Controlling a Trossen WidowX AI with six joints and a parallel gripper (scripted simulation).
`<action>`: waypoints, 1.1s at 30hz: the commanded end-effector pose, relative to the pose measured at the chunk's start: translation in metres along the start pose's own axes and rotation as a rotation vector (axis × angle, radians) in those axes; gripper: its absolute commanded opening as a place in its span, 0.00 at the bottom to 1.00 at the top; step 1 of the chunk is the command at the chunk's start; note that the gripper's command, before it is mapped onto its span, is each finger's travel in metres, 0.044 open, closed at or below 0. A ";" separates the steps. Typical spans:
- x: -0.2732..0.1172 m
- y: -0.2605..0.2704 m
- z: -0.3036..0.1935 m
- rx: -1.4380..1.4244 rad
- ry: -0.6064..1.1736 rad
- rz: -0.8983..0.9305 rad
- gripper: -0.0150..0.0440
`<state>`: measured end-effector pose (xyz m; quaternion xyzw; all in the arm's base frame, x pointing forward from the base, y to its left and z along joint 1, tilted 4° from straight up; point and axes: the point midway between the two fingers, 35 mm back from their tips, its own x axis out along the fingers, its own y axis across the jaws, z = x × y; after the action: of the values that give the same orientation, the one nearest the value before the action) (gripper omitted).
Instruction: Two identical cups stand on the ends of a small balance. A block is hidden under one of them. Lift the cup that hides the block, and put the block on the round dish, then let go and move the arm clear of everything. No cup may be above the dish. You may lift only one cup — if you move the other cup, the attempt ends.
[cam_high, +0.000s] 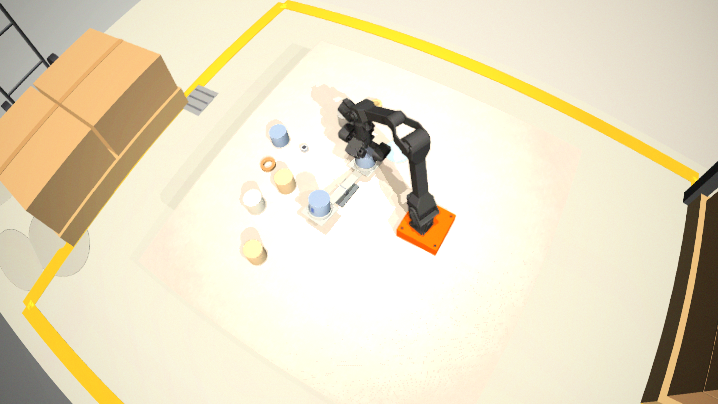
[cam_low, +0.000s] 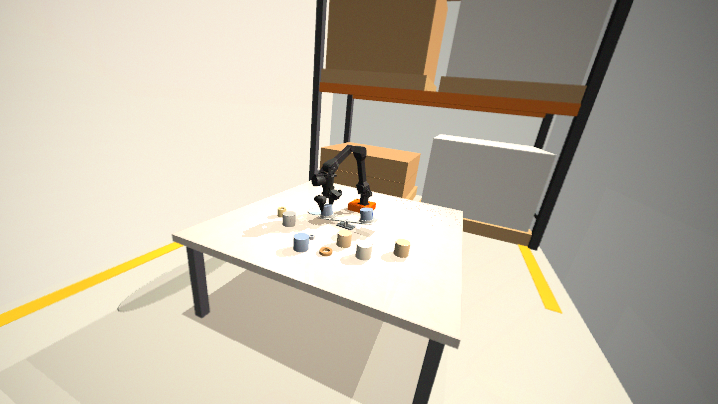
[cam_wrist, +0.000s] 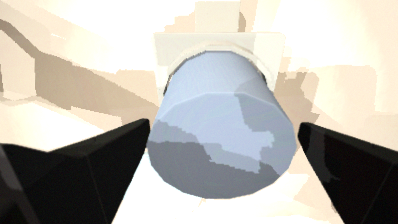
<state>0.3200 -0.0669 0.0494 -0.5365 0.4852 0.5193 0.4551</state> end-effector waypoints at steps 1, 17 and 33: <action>0.011 0.003 0.001 -0.007 -0.008 0.013 1.00; 0.021 0.004 0.002 -0.007 -0.008 0.014 0.81; 0.009 0.001 0.001 -0.007 -0.008 0.013 0.25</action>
<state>0.3157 -0.0666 0.0345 -0.5299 0.4887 0.5269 0.4503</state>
